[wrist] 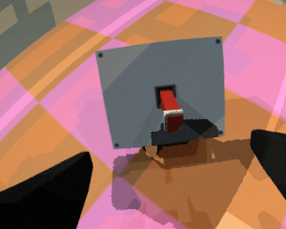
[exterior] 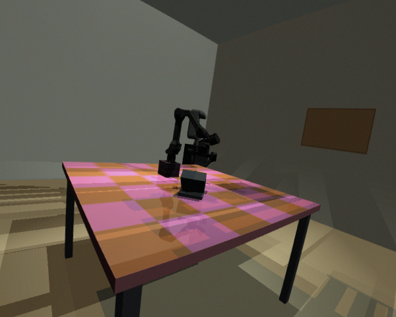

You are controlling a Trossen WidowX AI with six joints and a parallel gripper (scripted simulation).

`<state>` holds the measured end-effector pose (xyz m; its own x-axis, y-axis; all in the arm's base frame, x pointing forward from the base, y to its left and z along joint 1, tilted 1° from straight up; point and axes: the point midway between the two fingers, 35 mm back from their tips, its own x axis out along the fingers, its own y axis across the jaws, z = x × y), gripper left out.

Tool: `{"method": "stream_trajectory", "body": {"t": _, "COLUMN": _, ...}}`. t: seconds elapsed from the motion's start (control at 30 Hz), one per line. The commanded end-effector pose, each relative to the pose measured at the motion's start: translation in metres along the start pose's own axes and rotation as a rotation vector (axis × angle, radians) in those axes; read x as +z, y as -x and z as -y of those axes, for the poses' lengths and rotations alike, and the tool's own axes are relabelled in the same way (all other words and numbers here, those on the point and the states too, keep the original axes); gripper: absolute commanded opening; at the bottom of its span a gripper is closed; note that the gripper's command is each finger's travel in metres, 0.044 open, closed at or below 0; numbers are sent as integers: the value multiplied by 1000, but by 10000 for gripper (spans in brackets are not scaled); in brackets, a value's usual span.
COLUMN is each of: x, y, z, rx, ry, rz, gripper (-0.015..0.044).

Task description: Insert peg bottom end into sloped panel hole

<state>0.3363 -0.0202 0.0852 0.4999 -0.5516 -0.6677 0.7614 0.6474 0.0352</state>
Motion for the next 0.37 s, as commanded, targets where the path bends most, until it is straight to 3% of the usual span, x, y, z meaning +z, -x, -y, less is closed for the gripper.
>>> {"method": "stream_trajectory", "body": {"t": 0.0, "x": 1, "y": 6, "z": 0, "rx": 1, "ry": -8, "rz": 8, "gripper": 440}}
{"method": "stream_trajectory", "body": {"t": 0.33, "x": 0, "y": 19, "z": 0, "rx": 1, "ry": -8, "rz": 8, "gripper": 440}}
